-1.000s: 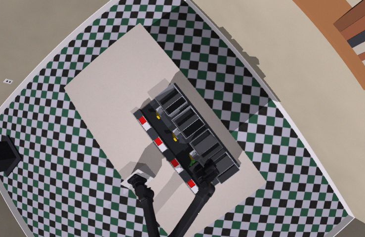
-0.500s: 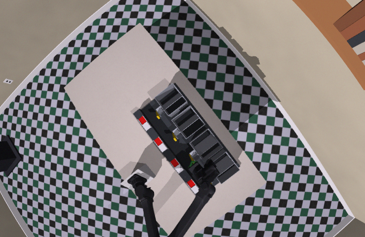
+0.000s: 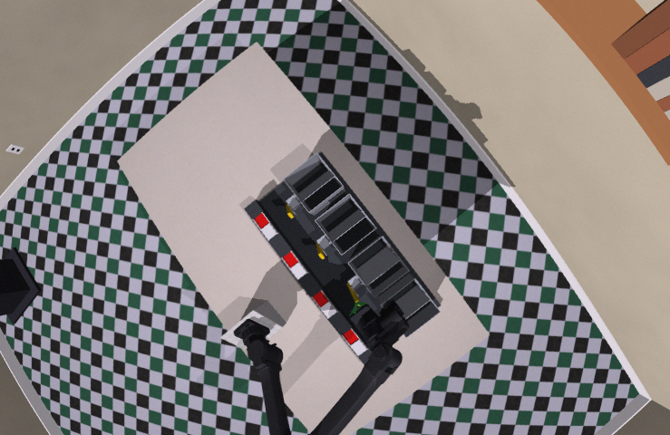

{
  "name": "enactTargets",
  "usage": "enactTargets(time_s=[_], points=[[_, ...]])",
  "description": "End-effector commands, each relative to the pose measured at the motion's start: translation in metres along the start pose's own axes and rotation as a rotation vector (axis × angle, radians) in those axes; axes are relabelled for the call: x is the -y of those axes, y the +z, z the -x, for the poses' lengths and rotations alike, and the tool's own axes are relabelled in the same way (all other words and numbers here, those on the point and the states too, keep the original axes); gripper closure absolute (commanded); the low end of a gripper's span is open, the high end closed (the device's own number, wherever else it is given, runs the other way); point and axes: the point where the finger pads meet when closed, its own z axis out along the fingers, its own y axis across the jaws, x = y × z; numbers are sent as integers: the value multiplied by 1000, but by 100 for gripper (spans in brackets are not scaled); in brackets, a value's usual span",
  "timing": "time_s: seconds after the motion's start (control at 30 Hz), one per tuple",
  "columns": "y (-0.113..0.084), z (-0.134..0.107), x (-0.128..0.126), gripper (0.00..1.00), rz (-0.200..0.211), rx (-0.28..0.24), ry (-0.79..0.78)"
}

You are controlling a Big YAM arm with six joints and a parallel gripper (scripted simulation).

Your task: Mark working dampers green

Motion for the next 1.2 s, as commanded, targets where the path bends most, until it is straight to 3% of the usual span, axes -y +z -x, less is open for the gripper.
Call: enactTargets(time_s=[0.0,0.27,0.43,0.5,0.6,0.93,1.0,1.07,1.17], points=[[-28,11,-1,64,8,42,16],[-34,11,3,64,8,45,25],[-26,19,-7,64,-20,23,9],[-27,37,-18,64,-78,22,9],[-27,51,-28,64,-124,25,9],[-30,119,-73,64,-348,26,10],[-30,119,-73,64,-348,26,10],[-30,133,-83,64,-395,28,9],[-27,138,-81,64,-412,23,19]])
